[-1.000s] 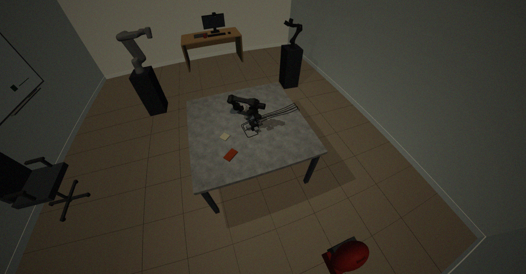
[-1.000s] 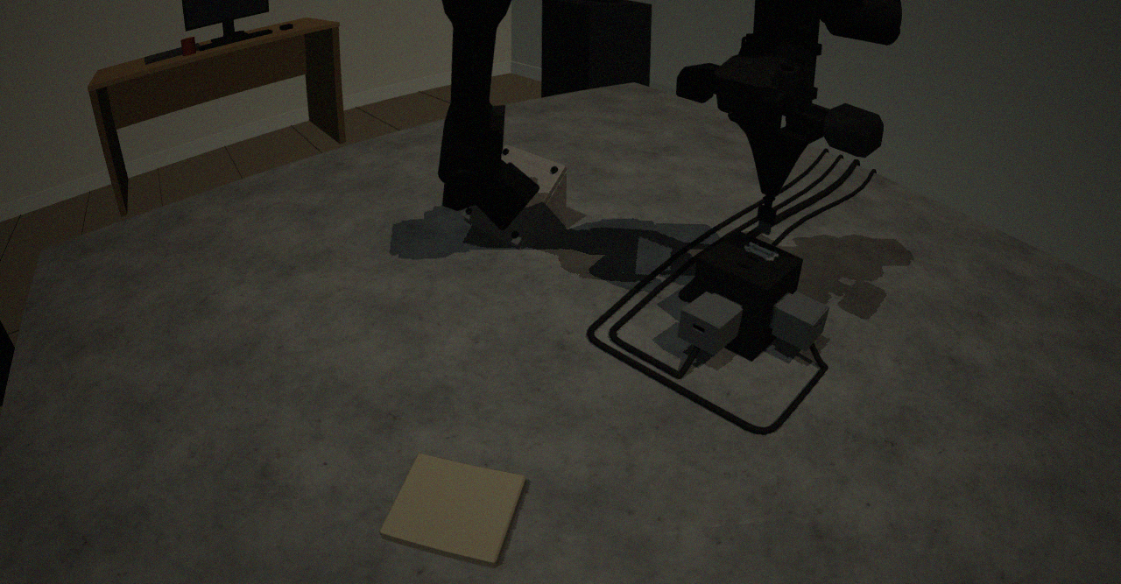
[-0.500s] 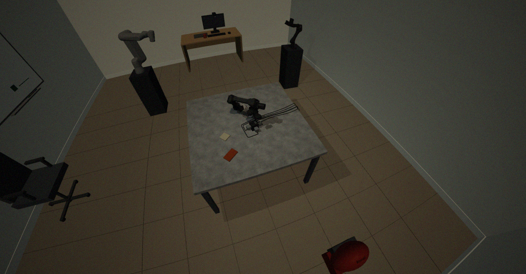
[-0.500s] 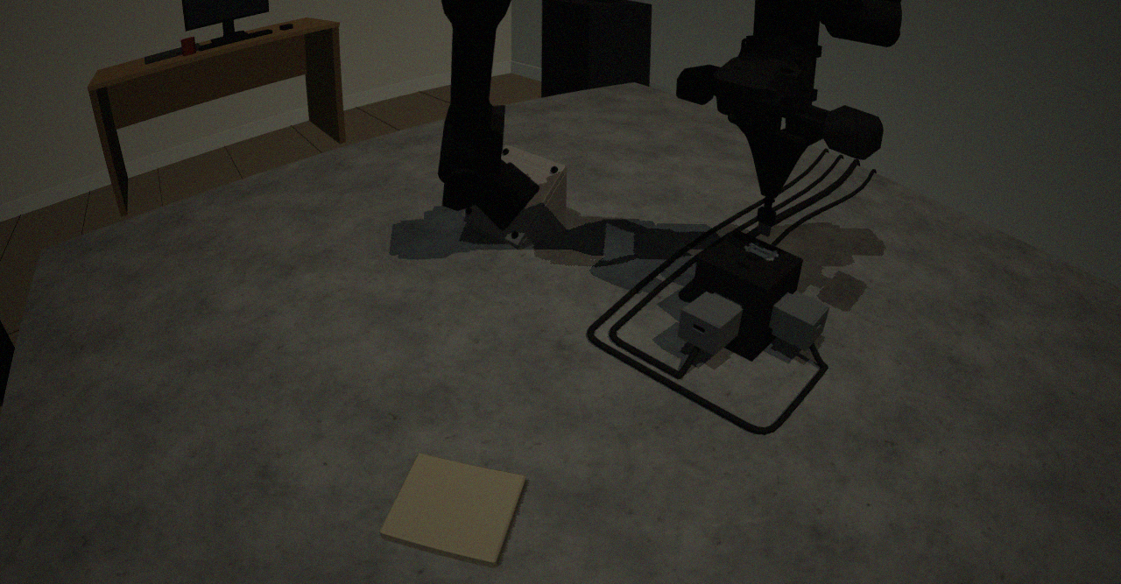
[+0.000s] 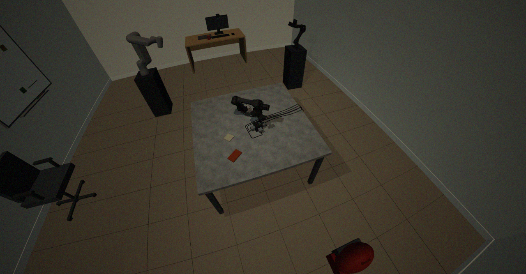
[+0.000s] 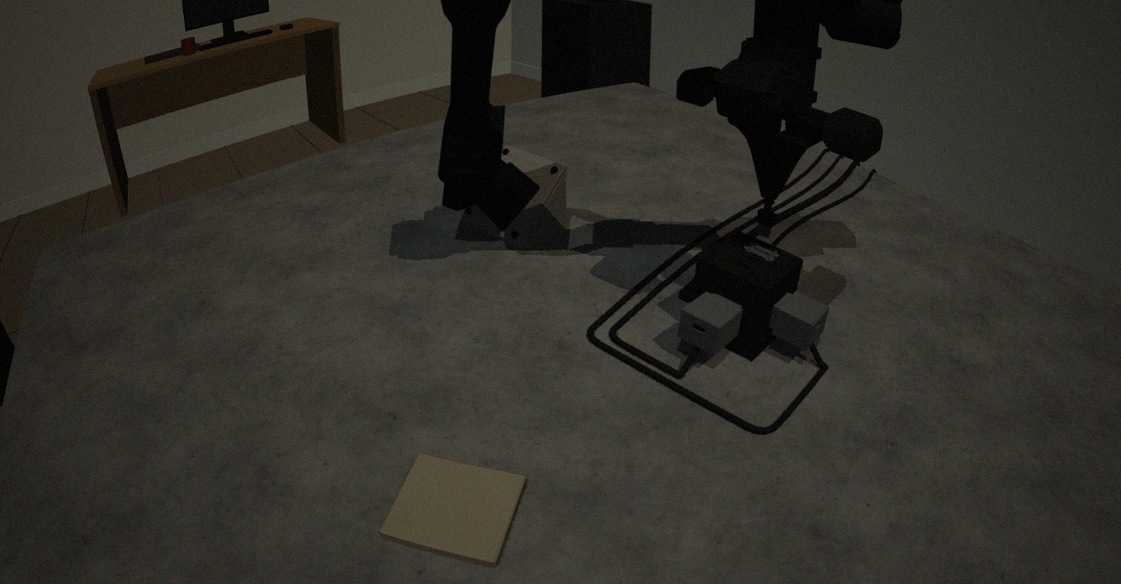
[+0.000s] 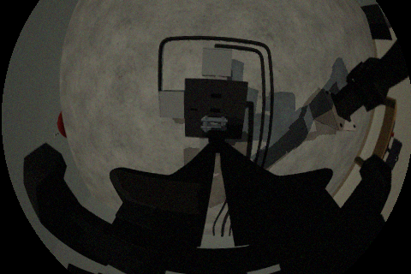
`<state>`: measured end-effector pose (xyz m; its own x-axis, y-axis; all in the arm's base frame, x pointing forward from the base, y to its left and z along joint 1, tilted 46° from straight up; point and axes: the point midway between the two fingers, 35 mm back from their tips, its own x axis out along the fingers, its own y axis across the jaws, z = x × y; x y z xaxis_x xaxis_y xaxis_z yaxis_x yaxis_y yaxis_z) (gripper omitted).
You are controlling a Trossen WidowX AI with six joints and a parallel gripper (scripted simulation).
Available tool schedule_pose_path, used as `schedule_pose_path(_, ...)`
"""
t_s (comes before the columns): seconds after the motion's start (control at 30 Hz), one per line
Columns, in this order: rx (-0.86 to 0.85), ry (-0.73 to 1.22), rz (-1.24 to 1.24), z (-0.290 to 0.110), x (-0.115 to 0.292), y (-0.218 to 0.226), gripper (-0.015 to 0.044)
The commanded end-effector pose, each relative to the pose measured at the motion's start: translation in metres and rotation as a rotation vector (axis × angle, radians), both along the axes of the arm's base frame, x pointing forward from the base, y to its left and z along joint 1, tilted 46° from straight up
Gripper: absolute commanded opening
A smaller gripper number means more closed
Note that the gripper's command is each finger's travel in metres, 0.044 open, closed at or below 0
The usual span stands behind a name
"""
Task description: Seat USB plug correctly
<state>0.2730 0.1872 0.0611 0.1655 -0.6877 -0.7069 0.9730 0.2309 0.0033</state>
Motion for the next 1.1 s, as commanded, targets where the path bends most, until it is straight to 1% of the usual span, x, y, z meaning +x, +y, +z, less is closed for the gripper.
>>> schedule_pose_path(0.0,-0.001,-0.001,0.004,-0.0002,0.0007,-0.0004,0.0000)
schedule_pose_path(1.07,-0.001,-0.003,0.003,-0.0029,0.0015,-0.0030,0.0000)
